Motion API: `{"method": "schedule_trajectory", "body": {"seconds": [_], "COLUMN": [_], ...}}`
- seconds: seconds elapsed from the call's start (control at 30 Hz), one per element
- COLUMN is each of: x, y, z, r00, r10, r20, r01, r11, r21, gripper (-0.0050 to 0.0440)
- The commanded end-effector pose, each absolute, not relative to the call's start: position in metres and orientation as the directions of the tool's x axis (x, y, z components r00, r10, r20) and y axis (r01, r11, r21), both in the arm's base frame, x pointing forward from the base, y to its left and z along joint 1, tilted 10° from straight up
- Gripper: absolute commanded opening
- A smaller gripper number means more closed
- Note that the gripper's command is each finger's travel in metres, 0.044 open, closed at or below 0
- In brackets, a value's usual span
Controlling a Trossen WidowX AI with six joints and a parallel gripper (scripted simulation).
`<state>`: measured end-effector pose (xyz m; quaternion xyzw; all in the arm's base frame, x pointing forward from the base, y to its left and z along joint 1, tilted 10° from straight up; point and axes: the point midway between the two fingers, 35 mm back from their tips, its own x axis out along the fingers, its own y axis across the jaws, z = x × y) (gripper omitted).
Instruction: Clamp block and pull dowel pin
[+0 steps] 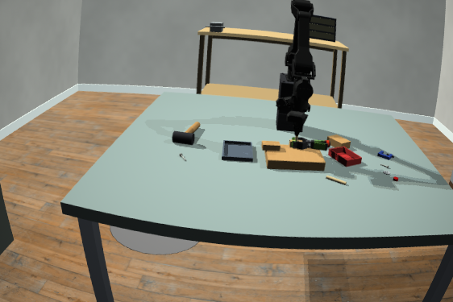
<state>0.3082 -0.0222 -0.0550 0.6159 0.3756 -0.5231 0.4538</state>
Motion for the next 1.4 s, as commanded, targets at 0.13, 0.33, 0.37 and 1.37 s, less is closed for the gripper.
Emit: {"method": "schedule_trajectory", "body": {"seconds": [0.13, 0.33, 0.37, 1.37], "x": [0.3085, 0.3084, 0.3084, 0.3083], "y": [-0.0222, -0.0222, -0.0222, -0.0221], "z": [-0.0532, -0.053, -0.053, -0.0522], "r00": [0.173, 0.173, 0.173, 0.173], "r10": [-0.012, -0.012, -0.012, -0.012], "r20": [-0.985, -0.985, -0.985, -0.985], "r01": [0.843, 0.793, 0.785, 0.883], "r11": [-0.515, -0.591, -0.602, -0.442], "r21": [0.154, 0.146, 0.145, 0.16], "gripper": [0.0, 0.0, 0.0, 0.0]}}
